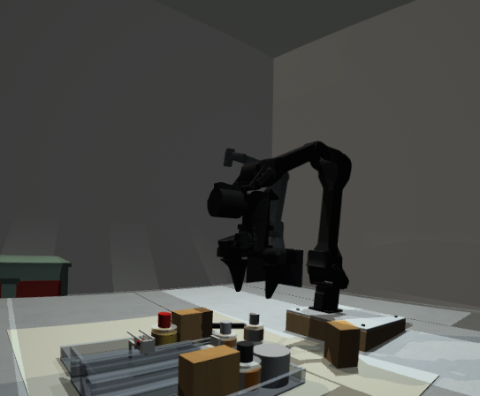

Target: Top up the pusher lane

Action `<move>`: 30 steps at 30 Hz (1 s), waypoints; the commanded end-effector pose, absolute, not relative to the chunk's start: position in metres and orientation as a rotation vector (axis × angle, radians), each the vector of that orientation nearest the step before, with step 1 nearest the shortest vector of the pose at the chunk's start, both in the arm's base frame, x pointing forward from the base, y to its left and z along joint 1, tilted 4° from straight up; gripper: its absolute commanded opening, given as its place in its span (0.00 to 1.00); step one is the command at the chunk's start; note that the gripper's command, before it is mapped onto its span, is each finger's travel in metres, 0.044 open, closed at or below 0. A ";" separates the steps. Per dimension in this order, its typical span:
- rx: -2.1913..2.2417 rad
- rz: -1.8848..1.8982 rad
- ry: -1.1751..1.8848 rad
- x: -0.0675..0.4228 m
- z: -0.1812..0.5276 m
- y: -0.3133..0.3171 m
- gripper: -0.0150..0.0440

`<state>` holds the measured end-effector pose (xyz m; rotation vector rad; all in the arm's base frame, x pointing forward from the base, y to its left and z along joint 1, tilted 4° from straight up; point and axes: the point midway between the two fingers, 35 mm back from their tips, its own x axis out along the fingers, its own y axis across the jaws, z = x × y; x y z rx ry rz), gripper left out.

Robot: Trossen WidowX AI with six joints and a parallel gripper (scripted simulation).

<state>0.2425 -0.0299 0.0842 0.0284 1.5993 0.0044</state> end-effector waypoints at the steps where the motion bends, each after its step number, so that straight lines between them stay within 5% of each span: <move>1: 0.011 0.016 1.618 0.236 0.083 -0.030 1.00; 30: 0.012 0.016 1.619 0.232 0.015 -0.028 1.00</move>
